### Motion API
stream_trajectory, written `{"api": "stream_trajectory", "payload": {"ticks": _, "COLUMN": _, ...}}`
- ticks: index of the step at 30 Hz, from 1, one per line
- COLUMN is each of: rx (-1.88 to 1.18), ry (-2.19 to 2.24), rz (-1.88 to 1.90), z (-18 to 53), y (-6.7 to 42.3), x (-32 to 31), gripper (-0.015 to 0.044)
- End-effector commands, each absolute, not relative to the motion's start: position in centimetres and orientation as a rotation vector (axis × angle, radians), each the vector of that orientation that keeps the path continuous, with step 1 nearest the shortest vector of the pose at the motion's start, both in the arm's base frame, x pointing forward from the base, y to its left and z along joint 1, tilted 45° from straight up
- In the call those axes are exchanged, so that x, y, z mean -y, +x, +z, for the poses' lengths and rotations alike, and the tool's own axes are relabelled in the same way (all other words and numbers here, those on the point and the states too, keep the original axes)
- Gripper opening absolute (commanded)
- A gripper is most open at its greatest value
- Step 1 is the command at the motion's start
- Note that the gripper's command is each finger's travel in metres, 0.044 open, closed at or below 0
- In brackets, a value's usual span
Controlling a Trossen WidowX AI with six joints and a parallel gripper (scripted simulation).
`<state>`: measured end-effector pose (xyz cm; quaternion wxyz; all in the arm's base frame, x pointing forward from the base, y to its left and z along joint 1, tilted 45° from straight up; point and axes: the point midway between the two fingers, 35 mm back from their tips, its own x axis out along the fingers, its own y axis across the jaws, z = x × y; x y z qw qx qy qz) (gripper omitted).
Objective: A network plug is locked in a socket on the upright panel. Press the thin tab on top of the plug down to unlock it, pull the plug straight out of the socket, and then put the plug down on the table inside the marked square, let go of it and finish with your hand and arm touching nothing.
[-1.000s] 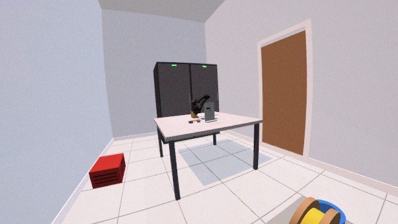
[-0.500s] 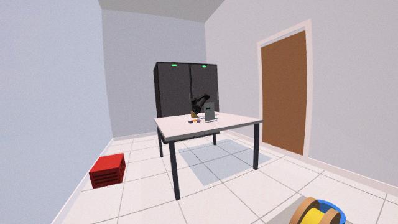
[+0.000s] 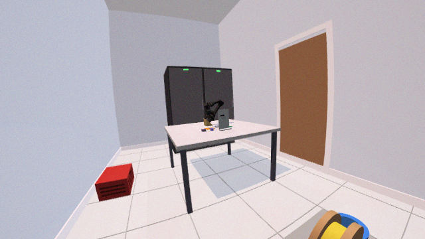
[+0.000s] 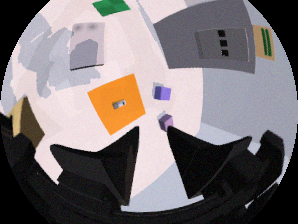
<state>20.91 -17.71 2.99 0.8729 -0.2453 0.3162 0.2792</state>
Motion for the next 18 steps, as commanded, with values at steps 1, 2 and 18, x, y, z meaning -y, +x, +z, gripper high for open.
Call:
{"api": "stream_trajectory", "payload": {"ticks": 1, "rx": -0.662, "ry": -0.517, "rz": 0.583, "z": 3.6, "y": 20.8, "x": 18.6, "gripper": 0.0156}}
{"api": "stream_trajectory", "payload": {"ticks": 2, "rx": -0.662, "ry": -0.518, "rz": 0.583, "z": 3.8, "y": 20.8, "x": 18.8, "gripper": 0.0156}}
{"api": "stream_trajectory", "payload": {"ticks": 18, "rx": -0.660, "ry": -0.523, "rz": 0.582, "z": 7.2, "y": 20.0, "x": 22.0, "gripper": 0.0156}}
